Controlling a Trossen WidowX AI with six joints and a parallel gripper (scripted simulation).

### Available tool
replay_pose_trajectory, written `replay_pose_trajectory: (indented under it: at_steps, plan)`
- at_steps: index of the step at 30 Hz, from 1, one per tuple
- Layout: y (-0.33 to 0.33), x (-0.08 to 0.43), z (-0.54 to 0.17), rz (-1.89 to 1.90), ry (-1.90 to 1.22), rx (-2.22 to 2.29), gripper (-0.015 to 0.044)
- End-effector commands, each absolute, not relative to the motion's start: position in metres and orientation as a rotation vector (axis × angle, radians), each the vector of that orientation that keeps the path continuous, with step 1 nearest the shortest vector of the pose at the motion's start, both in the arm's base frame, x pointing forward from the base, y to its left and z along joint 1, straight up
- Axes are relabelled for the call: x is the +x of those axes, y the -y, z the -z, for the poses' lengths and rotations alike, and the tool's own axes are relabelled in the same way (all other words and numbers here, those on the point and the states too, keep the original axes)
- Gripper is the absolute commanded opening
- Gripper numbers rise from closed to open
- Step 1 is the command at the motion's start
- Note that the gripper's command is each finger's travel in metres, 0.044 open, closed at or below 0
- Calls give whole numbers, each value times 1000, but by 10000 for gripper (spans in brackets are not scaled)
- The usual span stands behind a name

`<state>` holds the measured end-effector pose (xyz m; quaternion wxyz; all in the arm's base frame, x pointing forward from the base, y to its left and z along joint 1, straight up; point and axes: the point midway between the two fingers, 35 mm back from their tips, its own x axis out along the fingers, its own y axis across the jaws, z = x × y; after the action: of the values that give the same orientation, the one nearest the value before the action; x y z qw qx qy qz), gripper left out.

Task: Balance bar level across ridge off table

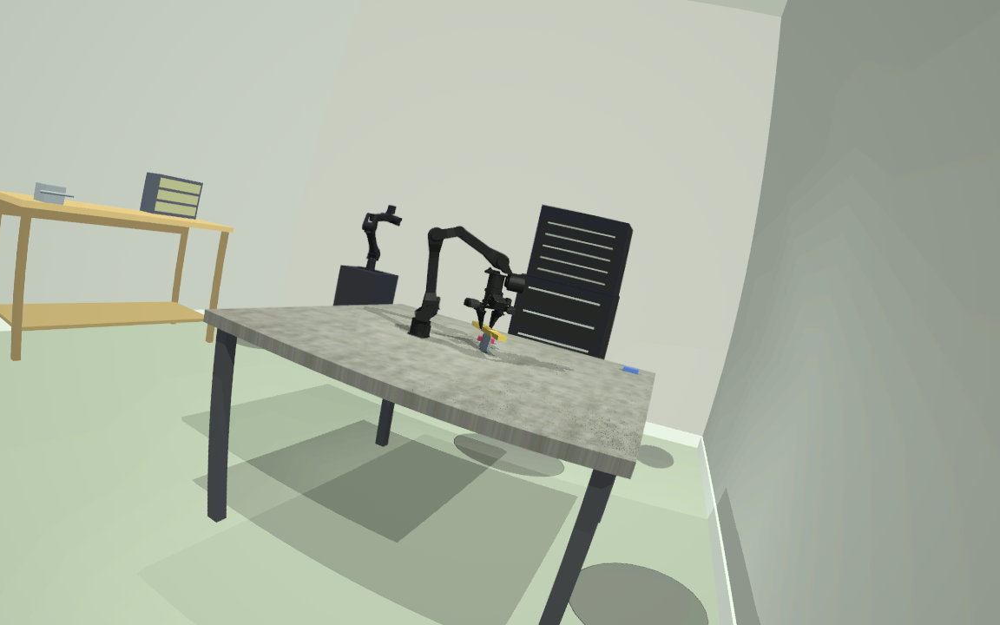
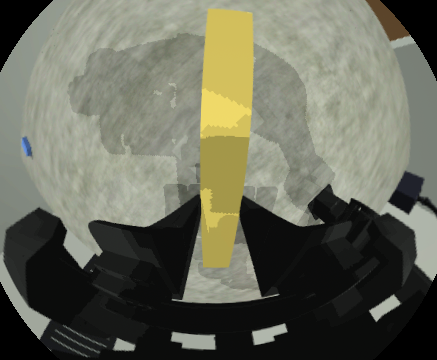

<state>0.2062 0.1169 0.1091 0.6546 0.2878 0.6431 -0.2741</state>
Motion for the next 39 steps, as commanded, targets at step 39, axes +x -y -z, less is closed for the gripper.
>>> replay_pose_trajectory:
  at_steps: [39]
  plan:
    - [-117, 206, -109, 621, -1458, 653, 105]
